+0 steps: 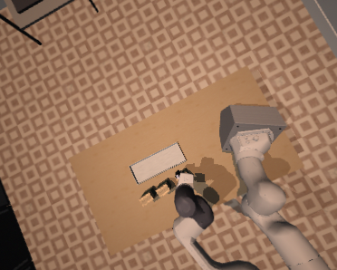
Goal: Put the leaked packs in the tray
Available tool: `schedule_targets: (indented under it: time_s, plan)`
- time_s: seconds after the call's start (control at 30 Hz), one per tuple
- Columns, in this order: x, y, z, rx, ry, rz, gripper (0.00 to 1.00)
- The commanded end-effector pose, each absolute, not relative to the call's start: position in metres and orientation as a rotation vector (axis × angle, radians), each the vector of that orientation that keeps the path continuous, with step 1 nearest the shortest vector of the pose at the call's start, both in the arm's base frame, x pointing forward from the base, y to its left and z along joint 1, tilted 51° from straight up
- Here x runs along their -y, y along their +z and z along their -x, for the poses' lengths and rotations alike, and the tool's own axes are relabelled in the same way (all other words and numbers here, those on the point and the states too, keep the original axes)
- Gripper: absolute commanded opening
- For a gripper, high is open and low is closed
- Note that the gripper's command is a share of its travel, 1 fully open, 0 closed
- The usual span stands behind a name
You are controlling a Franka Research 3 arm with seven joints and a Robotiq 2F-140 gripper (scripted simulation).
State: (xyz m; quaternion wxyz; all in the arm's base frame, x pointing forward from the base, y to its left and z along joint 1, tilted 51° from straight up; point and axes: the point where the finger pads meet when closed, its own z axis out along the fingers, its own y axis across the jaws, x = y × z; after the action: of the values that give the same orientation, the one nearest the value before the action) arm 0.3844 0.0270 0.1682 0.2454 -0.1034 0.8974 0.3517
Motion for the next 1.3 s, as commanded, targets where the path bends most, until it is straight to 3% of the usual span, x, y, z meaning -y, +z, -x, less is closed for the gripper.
schedule_targets:
  time_s: [0.0, 0.07, 0.1, 1.27]
  plan:
    - [-0.0274, 0.1668, -0.3843, -2.449, 0.959, 0.283, 0.55]
    - [-0.0274, 0.1668, -0.3843, -2.449, 0.959, 0.283, 0.55]
    - [-0.0274, 0.1668, -0.3843, -2.449, 0.959, 0.283, 0.25]
    - [-0.0274, 0.1668, -0.3843, -2.449, 0.959, 0.283, 0.25]
